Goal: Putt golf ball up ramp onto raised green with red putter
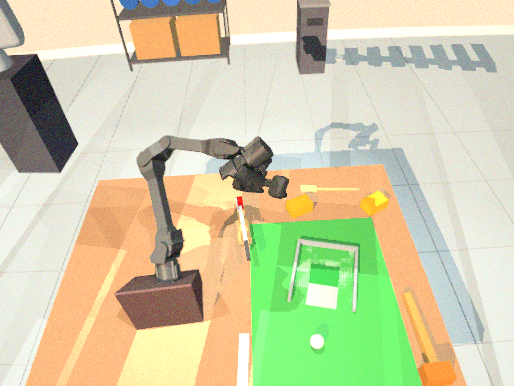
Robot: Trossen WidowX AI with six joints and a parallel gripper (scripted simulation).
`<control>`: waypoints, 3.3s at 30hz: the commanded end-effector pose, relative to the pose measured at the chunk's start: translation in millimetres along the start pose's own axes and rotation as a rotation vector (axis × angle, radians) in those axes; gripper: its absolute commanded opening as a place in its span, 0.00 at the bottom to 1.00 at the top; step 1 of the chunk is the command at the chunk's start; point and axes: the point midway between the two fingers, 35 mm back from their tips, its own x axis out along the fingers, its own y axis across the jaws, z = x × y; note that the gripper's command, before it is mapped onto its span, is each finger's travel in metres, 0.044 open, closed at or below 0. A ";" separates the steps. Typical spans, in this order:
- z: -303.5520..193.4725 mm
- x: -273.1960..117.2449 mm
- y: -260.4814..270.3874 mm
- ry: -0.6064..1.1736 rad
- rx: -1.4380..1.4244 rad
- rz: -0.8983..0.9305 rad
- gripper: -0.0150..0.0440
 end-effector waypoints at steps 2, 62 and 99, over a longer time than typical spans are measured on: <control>-55.3 57.9 27.9 0.091 -0.219 0.207 1.00; -186.1 161.1 129.9 0.135 -0.597 0.601 1.00; -185.1 164.2 130.6 0.128 -0.609 0.599 0.25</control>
